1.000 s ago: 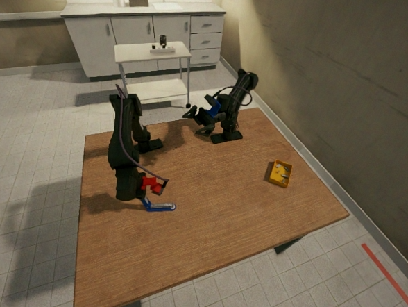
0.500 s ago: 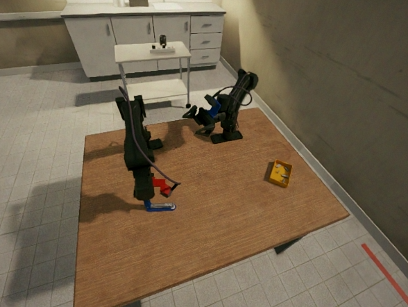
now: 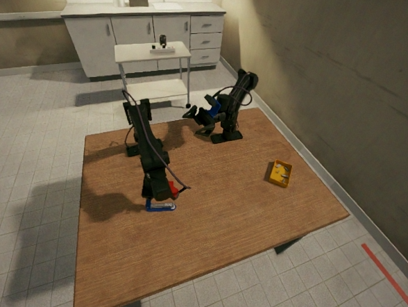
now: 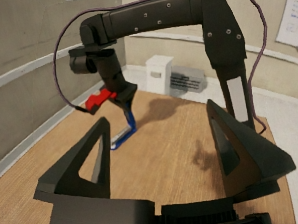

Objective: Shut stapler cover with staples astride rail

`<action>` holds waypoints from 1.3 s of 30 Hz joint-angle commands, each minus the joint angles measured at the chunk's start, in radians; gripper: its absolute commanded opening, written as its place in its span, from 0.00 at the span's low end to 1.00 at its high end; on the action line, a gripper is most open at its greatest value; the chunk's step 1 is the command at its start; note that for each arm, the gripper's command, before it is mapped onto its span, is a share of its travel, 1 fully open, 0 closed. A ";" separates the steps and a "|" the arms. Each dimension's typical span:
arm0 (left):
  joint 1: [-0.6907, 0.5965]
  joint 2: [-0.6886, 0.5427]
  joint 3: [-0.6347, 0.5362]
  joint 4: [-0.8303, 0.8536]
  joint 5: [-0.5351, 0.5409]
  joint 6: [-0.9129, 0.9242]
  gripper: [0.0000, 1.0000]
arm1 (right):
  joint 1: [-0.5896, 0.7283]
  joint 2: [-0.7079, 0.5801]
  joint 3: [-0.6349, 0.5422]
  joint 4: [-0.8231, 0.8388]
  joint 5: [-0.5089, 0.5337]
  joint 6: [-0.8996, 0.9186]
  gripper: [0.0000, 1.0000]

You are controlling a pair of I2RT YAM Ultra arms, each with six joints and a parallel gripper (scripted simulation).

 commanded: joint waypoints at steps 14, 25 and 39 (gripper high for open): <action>0.009 0.000 0.006 0.015 0.005 -0.007 1.00 | 0.075 0.058 0.106 -0.100 0.111 0.107 0.00; 0.009 0.000 0.006 0.015 0.005 -0.007 1.00 | 0.074 0.058 0.106 -0.100 0.111 0.107 0.11; 0.009 0.000 0.006 0.015 0.005 -0.007 1.00 | 0.091 0.026 0.124 -0.104 0.112 0.100 0.51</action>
